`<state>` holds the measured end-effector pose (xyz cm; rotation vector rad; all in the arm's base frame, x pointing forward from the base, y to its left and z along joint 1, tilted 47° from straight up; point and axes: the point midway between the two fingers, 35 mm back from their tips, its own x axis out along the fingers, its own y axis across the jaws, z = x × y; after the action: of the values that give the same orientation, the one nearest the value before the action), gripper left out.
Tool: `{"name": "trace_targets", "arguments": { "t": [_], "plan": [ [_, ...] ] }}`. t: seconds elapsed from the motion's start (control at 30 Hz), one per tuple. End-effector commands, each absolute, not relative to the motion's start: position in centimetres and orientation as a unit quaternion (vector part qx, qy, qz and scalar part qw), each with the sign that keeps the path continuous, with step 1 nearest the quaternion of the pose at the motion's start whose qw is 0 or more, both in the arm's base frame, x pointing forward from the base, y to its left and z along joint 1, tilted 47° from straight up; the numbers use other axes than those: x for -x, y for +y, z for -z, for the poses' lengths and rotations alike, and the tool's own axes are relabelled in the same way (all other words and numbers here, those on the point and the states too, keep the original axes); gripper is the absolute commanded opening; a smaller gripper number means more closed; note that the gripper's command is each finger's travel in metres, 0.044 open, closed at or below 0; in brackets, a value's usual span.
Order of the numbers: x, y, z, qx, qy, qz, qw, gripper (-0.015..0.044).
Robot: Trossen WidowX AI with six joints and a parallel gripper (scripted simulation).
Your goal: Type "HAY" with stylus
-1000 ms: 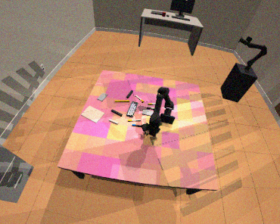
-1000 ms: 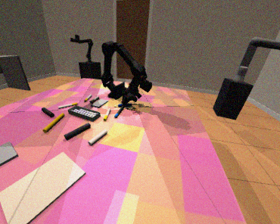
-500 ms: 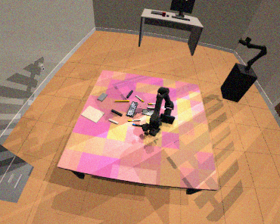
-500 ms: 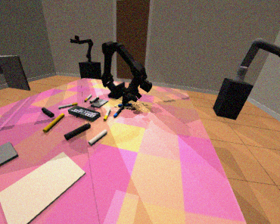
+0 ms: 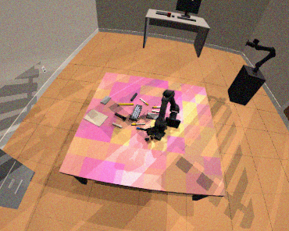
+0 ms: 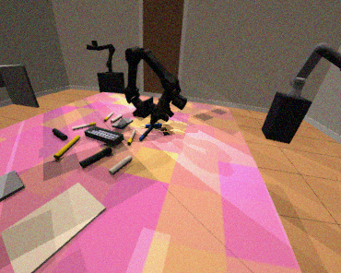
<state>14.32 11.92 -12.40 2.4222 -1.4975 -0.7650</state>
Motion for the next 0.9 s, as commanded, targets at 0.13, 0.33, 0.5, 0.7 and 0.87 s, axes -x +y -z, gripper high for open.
{"name": "trace_targets", "arguments": {
  "t": [0.13,0.33,0.5,0.7,0.87],
  "plan": [
    [-14.3,15.5,8.8,-0.814,-0.509,0.261,0.106,0.015],
    [-14.2,15.3,8.5,-0.815,-0.508,0.26,0.104,0.015],
    [-14.2,15.2,8.6,-0.82,-0.527,0.218,0.038,0.015],
    [-14.3,15.2,8.6,-0.817,-0.554,0.137,-0.085,0.015],
    [-14.3,15.3,8.6,-0.822,-0.542,0.169,-0.036,0.0045]
  ]
}}
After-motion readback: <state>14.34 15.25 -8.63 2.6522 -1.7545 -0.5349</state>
